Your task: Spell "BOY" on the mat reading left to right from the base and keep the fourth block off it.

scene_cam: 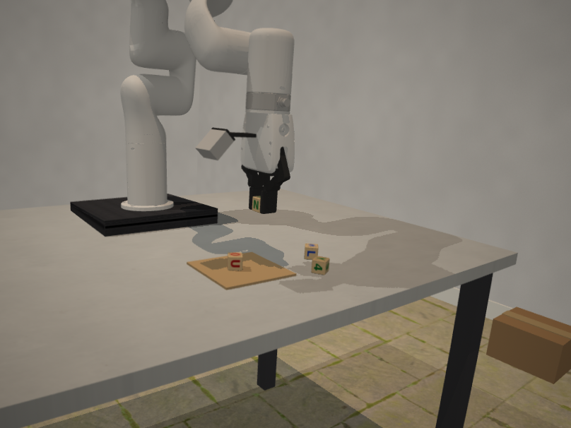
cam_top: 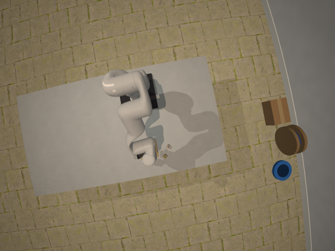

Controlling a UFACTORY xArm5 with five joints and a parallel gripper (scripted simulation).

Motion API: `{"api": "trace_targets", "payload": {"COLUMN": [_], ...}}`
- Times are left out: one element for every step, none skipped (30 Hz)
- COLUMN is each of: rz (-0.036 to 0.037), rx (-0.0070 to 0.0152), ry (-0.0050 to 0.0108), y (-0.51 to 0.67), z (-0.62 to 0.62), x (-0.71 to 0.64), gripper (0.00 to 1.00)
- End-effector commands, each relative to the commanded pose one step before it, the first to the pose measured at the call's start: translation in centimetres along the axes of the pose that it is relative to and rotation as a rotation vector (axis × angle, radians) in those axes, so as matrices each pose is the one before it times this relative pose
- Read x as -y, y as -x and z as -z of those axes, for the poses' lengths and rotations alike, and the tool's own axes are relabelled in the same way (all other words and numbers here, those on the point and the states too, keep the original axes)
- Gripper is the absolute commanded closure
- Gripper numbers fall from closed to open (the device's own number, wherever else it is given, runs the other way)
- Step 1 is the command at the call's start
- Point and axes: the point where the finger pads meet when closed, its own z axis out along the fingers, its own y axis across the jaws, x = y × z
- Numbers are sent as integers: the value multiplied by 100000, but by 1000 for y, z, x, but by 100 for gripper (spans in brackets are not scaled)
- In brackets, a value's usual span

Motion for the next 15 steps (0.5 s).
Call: {"api": "trace_targets", "payload": {"rz": [-268, -1, -2, -3, -4, -5, -6, -6, 0, 0, 0, 0, 0, 0, 0], "rx": [73, 0, 0, 0, 0, -1, -1, -1, 0, 0, 0, 0, 0, 0, 0], "ry": [-767, -1, -1, -2, -3, -4, -4, -5, 0, 0, 0, 0, 0, 0, 0], "y": [20, 2, 3, 5, 6, 8, 10, 11, 1, 1, 1, 1, 0, 1, 1], "z": [157, -32, -59, -91, -127, -166, -206, -246, -290, -328, -363, -397, -423, -448, -465], "x": [-1, -1, -1, -2, -4, -6, -8, -10, -3, -6, -9, -4, -10, -5, -10], "gripper": [79, 79, 79, 79, 79, 79, 79, 79, 79, 79, 79, 79, 79, 79, 79]}}
